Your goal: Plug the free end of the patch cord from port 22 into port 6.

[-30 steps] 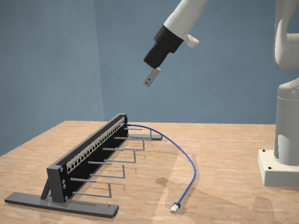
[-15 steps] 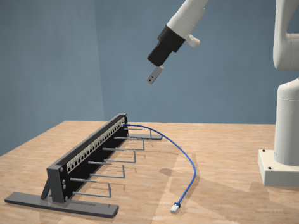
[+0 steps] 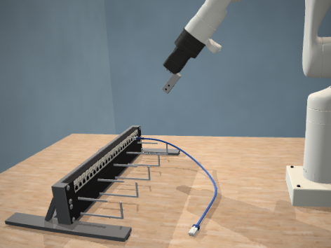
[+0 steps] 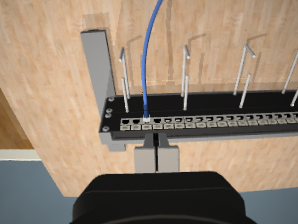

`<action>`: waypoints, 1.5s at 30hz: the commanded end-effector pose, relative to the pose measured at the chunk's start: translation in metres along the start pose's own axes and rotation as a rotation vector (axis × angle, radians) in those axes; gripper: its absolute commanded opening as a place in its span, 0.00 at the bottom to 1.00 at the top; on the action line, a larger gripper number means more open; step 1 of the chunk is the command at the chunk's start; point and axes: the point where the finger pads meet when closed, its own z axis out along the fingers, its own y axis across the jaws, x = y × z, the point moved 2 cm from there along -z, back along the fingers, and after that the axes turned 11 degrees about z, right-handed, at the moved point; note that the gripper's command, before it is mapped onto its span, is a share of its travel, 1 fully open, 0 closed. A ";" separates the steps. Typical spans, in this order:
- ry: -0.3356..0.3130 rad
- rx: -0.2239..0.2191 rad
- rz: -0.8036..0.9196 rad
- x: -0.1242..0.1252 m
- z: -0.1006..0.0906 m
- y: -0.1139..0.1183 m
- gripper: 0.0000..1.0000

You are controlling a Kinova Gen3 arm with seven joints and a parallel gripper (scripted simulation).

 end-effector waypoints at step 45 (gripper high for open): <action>0.000 -0.004 -0.004 -0.001 0.134 0.003 0.00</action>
